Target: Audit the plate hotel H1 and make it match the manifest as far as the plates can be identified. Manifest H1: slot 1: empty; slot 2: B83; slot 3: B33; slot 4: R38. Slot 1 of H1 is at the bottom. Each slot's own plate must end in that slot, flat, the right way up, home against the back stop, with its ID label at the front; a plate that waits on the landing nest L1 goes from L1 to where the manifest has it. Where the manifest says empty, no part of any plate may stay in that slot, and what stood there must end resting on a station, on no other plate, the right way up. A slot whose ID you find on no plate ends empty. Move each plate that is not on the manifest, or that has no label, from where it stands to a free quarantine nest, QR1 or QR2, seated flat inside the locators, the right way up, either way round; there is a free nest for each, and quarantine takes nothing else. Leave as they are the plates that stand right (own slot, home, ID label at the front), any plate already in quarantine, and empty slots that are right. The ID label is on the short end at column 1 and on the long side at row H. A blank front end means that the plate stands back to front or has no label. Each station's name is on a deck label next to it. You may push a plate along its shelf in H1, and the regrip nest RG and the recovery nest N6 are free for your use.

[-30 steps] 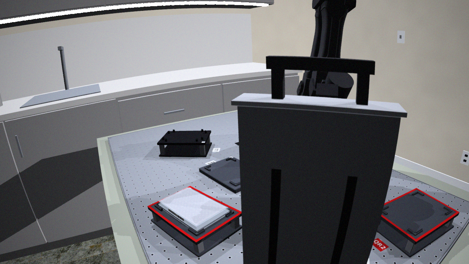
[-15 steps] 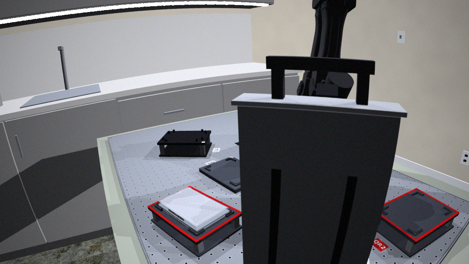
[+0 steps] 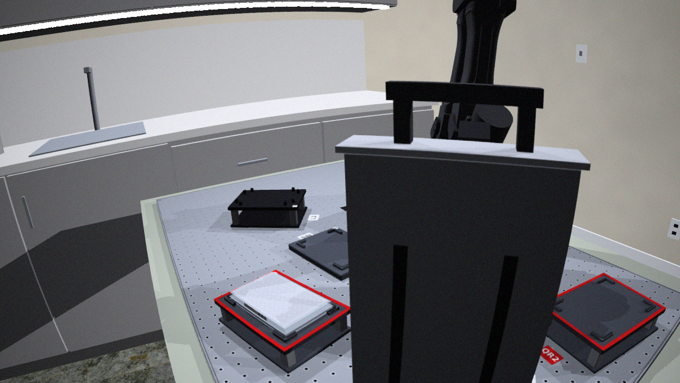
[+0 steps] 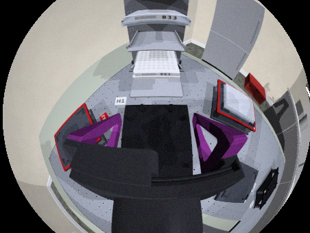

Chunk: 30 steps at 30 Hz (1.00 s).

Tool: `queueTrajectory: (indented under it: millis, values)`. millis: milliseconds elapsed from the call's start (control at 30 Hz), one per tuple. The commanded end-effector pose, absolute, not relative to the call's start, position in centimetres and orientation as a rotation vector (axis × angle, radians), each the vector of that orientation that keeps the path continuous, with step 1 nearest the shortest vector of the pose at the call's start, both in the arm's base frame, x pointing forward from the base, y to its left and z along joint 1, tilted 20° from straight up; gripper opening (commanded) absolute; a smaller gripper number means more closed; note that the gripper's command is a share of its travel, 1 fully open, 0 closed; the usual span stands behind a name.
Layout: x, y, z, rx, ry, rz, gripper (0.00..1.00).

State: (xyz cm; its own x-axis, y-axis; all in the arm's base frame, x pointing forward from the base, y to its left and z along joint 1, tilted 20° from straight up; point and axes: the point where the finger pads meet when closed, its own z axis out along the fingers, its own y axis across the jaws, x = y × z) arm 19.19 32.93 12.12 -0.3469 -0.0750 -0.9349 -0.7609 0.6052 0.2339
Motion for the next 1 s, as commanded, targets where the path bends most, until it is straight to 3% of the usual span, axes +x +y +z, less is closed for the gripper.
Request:
queueTrajectory:
  millis: [0, 967]
  values:
    - [19.4, 33.2, 13.0, -0.665, 1.777, 0.846, 1.0]
    - [18.4, 32.2, 12.8, -0.662, 1.769, 0.854, 1.0]
